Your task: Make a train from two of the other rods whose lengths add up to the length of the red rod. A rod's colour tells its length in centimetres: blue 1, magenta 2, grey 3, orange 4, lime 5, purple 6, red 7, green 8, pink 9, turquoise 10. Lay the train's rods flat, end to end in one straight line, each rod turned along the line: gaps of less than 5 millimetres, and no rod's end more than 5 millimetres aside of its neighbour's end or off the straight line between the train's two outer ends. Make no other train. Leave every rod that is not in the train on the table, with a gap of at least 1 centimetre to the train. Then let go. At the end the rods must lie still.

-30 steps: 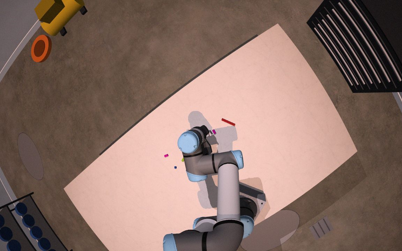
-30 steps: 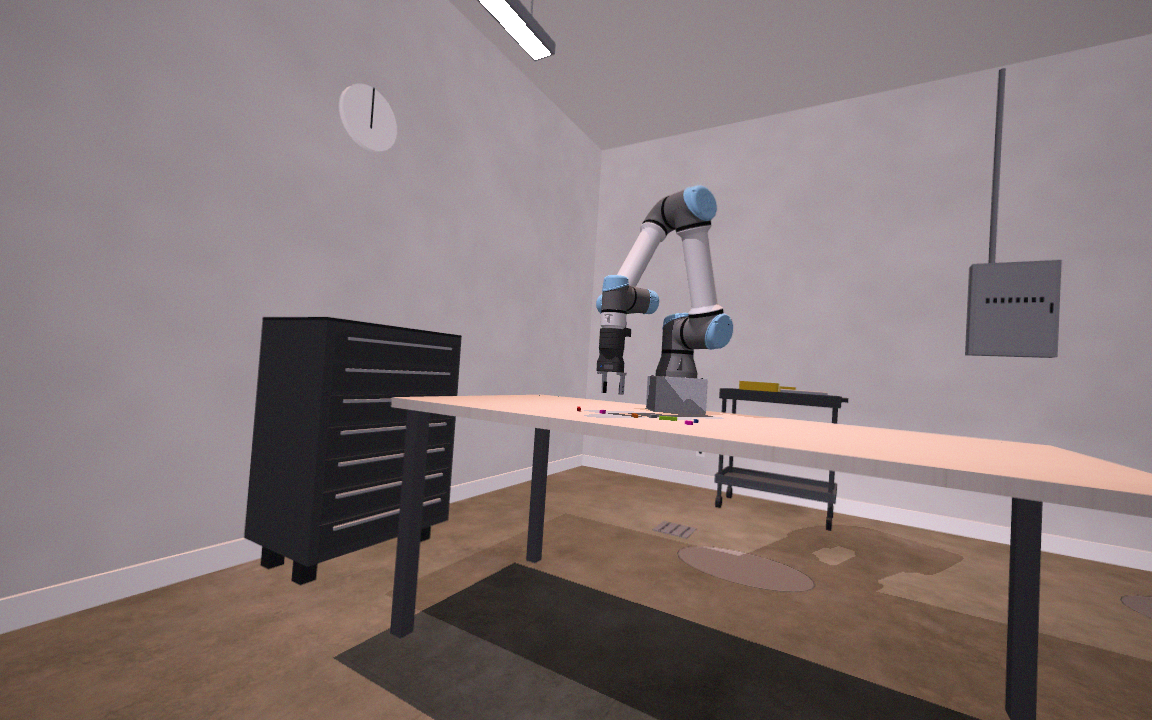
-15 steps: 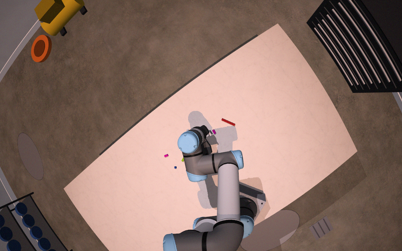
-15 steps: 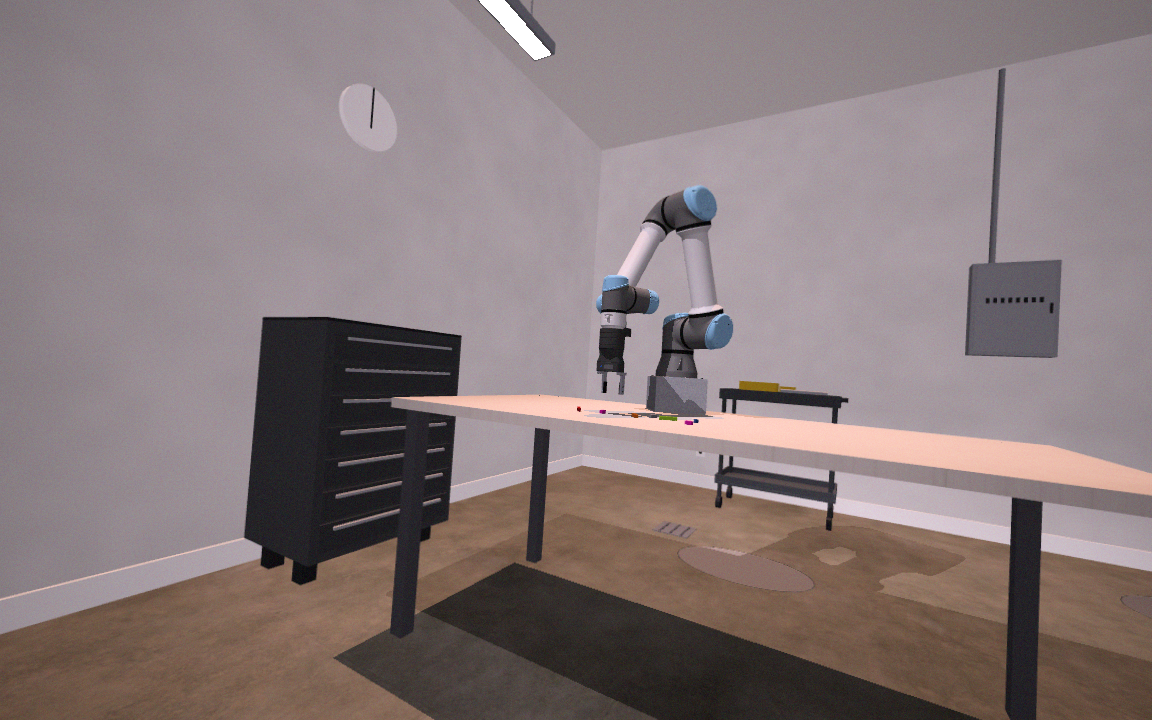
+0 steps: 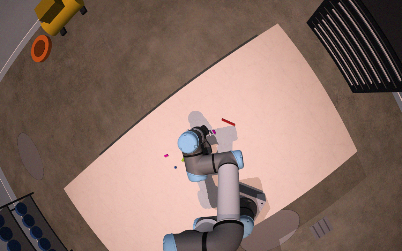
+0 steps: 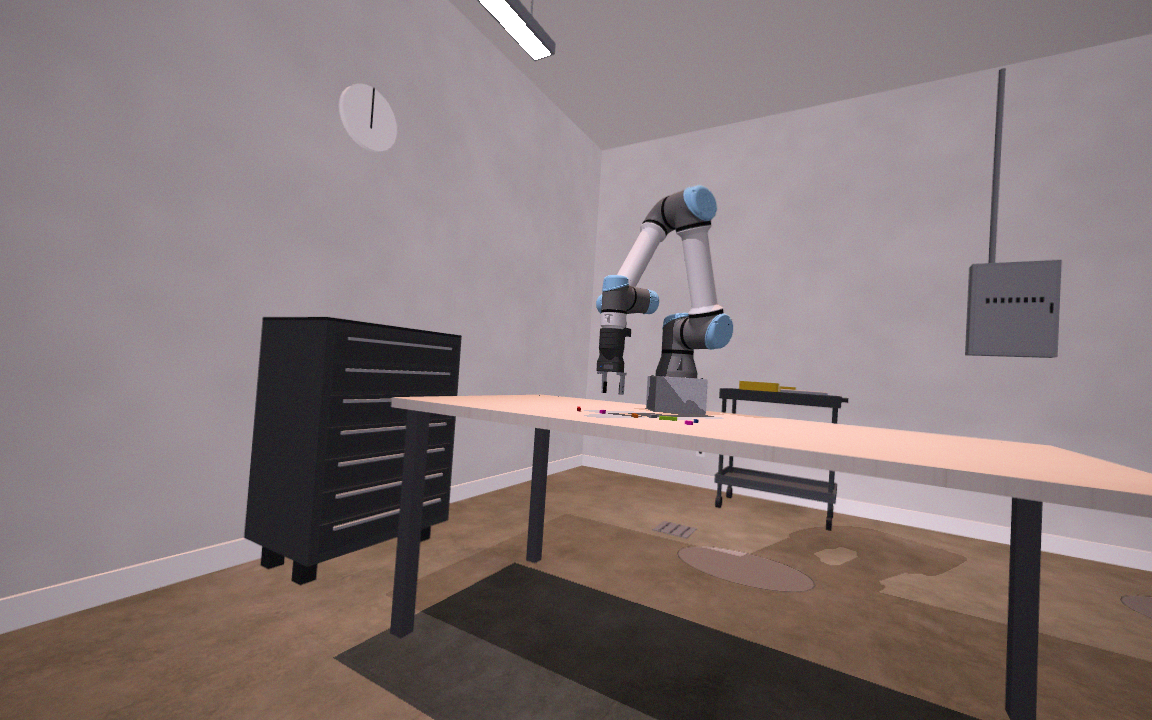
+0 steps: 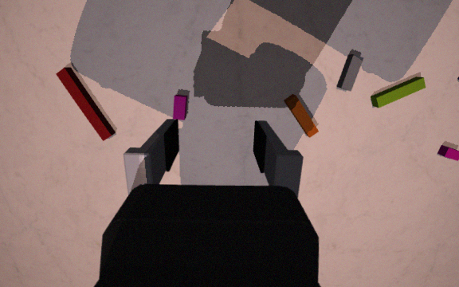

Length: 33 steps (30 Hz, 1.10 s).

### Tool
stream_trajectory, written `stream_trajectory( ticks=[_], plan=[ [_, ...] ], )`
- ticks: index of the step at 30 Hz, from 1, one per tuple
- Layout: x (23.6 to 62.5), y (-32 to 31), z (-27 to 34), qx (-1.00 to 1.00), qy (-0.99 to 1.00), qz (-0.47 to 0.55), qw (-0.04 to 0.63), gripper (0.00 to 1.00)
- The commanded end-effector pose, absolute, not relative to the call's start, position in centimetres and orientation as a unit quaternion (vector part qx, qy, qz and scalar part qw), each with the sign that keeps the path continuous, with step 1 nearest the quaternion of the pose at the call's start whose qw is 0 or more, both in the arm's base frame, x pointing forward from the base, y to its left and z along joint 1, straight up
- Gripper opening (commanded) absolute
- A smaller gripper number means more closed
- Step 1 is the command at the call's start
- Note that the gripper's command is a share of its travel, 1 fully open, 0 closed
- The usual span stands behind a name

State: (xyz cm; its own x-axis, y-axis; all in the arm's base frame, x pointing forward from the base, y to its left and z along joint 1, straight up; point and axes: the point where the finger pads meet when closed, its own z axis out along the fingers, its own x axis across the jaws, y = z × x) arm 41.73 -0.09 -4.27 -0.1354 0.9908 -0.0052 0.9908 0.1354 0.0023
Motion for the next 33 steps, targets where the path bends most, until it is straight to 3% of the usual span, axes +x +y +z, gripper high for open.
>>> stream_trajectory(
  ticks=[1,33],
  plan=[
    [41.77,-0.11,-4.23,0.657,0.753,-0.001,0.003,1.00],
    [41.71,-0.29,-4.23,0.639,0.769,-0.001,0.003,1.00]
  ],
)
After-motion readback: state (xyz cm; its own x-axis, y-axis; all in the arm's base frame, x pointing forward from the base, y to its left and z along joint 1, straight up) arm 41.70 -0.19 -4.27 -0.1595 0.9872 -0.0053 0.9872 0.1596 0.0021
